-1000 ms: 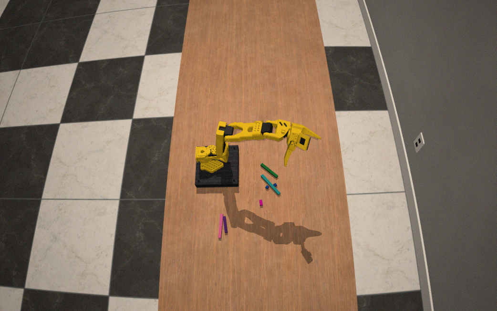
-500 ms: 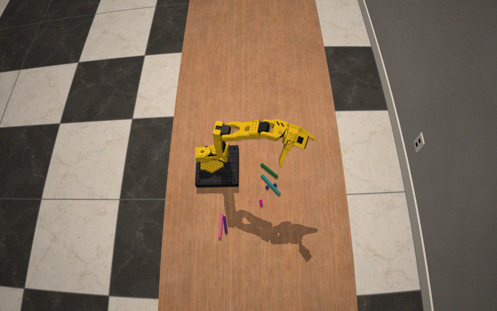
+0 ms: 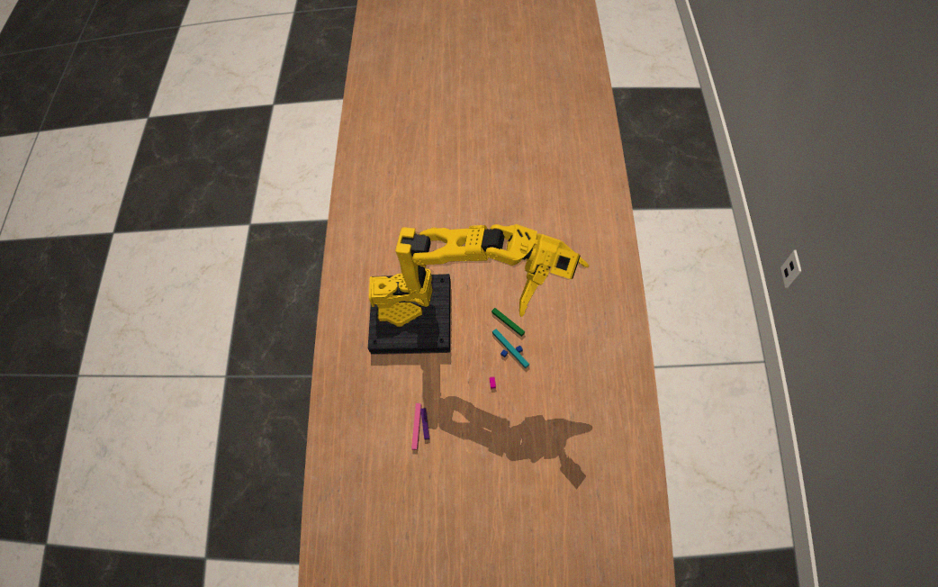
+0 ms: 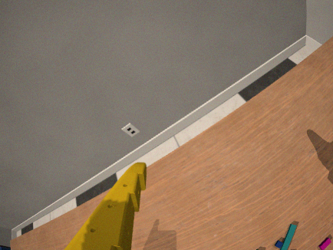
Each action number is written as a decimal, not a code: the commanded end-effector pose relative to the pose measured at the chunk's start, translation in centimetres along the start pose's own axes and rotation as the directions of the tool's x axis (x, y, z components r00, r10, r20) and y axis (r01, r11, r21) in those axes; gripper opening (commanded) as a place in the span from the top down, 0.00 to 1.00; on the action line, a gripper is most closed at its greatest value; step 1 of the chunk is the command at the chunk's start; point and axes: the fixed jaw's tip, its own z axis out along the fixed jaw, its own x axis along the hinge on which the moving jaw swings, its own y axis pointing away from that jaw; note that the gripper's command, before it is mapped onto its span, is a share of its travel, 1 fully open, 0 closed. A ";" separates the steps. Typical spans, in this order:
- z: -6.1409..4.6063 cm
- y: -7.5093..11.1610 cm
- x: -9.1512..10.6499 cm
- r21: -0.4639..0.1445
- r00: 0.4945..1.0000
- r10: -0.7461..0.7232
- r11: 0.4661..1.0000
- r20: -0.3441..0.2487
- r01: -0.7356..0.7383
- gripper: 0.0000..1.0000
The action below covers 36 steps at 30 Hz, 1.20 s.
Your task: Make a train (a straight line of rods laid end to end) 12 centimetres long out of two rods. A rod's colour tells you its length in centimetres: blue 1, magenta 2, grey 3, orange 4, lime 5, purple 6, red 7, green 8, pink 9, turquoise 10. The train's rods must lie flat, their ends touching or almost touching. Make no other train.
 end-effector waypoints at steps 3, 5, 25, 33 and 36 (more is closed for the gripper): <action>-0.6 -0.6 1.0 0.023 0.997 -0.060 0.998 -0.048 0.062 0.00; -0.7 -0.7 1.3 0.030 0.995 -0.079 0.996 -0.064 0.081 0.00; -1.6 -2.1 3.8 0.058 0.960 -0.207 0.973 -0.186 0.221 0.00; -1.8 -2.5 4.4 0.058 0.943 -0.247 0.962 -0.221 0.266 0.00; -2.0 -2.7 4.9 0.057 0.931 -0.272 0.954 -0.245 0.293 0.00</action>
